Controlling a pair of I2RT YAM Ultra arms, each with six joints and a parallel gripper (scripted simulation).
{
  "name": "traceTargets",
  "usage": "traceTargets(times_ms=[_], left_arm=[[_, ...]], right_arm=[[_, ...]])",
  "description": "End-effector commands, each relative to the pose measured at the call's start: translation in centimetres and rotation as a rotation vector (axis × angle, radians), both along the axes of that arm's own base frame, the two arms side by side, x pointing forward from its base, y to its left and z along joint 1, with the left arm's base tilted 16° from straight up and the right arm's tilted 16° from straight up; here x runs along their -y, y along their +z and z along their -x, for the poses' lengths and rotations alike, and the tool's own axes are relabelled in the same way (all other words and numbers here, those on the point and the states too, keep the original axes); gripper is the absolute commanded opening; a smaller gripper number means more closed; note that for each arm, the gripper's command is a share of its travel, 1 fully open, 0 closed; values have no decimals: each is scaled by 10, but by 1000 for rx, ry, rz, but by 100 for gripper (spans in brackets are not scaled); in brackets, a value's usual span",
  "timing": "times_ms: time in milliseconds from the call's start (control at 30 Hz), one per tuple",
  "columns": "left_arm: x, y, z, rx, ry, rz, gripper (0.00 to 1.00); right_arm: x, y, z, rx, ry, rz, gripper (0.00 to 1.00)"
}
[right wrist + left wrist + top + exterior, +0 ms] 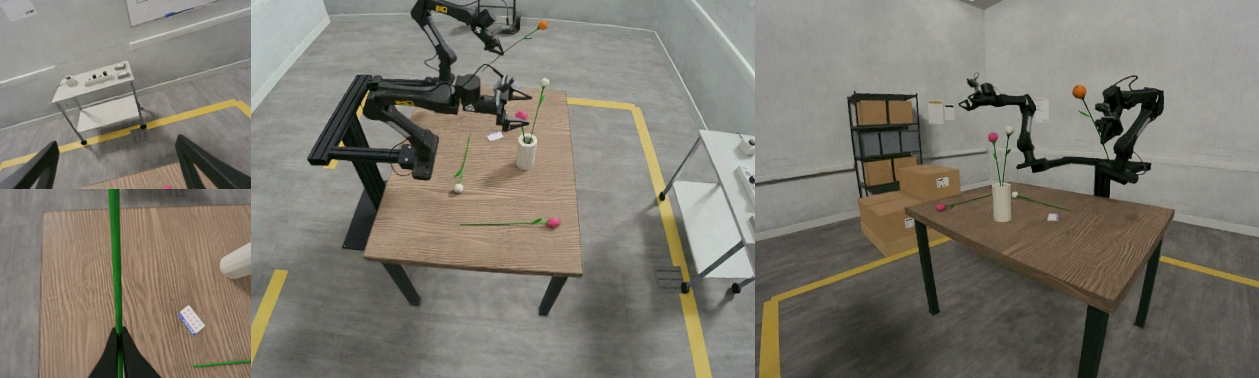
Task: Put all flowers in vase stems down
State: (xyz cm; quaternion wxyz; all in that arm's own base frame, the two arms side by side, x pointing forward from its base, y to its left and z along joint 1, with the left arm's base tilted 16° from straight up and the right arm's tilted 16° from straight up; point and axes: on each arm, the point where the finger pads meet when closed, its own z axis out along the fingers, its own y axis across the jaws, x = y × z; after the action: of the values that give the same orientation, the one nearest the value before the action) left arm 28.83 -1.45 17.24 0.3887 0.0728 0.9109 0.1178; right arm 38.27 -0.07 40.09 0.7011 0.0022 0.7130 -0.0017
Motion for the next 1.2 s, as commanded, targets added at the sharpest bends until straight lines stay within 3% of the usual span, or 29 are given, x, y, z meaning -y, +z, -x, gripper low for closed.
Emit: traceTargets(times_ms=[0, 300, 867, 1167], left_arm=[[8, 32, -4, 124, -29, 1, 0], [17, 64, -1, 283, -77, 5, 0], [29, 98, 0, 527, -162, 23, 0], [24, 101, 0, 619, -167, 20, 0]], right_arm=[[0, -2, -4, -4, 2, -2, 100], [0, -2, -4, -4, 2, -2, 100], [0, -2, -4, -4, 2, -2, 100], [0, -2, -4, -4, 2, -2, 100]])
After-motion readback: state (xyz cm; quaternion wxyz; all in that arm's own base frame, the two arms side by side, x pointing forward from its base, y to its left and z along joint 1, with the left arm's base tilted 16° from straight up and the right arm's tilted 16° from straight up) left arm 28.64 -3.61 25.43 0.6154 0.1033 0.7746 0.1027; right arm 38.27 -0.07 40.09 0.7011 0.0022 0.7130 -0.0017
